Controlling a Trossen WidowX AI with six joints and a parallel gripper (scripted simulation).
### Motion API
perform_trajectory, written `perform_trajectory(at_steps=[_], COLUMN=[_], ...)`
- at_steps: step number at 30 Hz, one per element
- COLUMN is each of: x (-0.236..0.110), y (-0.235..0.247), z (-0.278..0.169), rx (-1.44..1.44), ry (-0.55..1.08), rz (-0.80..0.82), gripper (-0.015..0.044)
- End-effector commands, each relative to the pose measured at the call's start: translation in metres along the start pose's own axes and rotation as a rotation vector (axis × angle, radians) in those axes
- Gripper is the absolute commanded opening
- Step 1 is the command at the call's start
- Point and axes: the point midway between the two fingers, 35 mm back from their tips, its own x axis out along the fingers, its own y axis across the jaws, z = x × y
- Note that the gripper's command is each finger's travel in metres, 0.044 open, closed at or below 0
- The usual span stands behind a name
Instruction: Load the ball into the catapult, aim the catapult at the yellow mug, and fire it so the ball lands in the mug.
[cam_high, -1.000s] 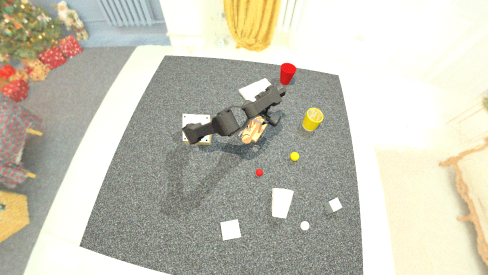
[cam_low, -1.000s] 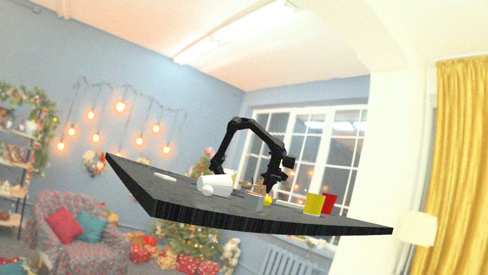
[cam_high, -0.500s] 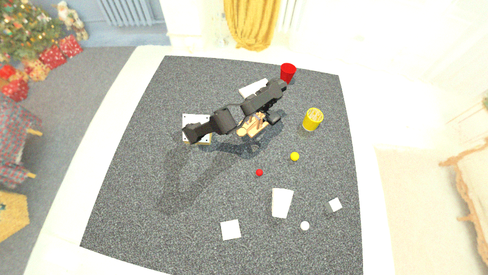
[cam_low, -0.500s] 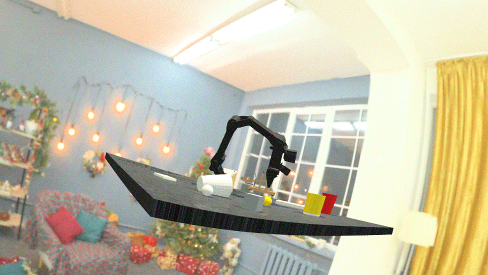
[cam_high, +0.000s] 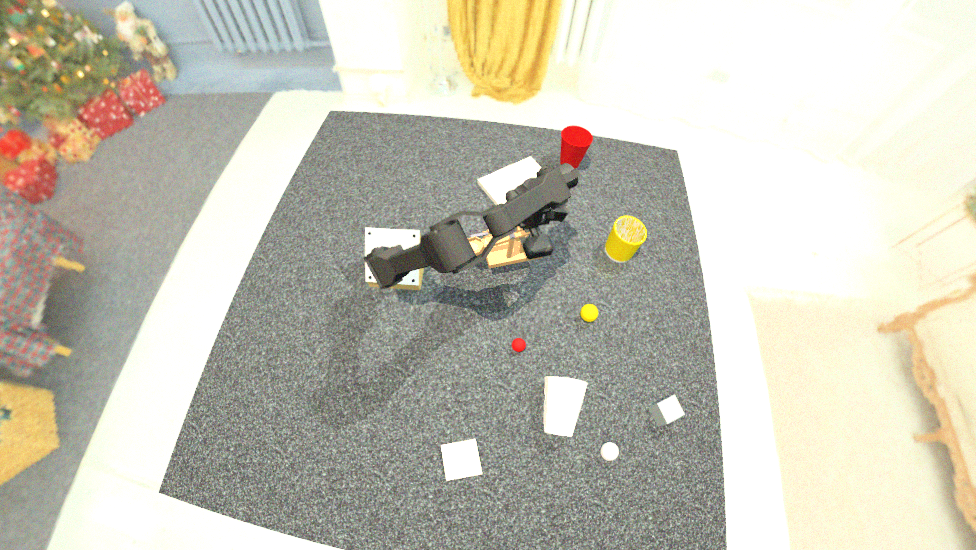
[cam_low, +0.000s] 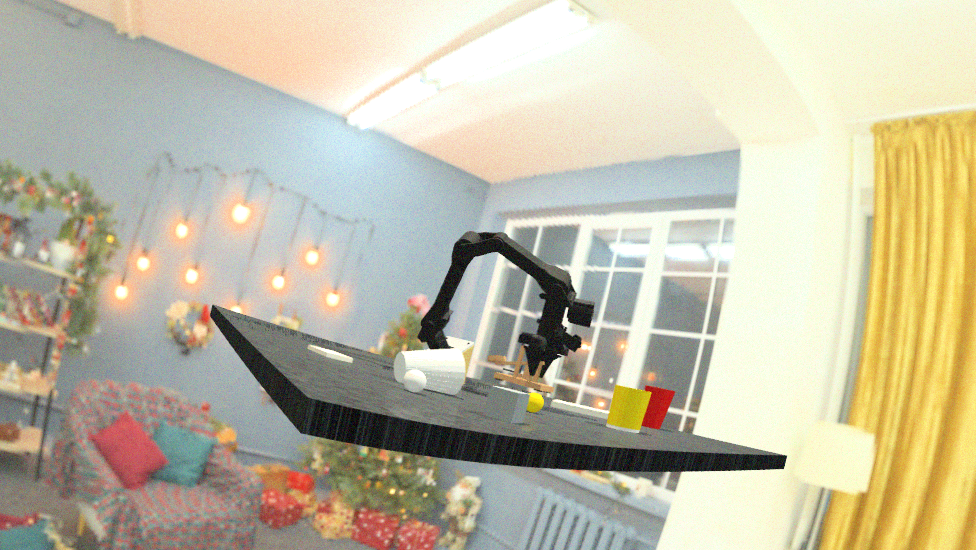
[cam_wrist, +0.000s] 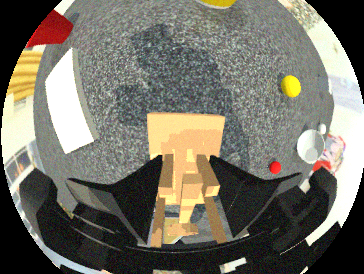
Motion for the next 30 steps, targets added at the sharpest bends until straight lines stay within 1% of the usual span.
perform_trajectory(at_steps=[1, 12, 30], x=[-0.004, -0.002, 0.028], y=[-0.01, -0.013, -0.013], z=[0.005, 0.006, 0.007], rx=[0.11, 0.111, 0.111], ry=[-0.013, -0.013, -0.013], rz=[-0.003, -0.003, -0.004], gripper=[0.0, 0.0, 0.0])
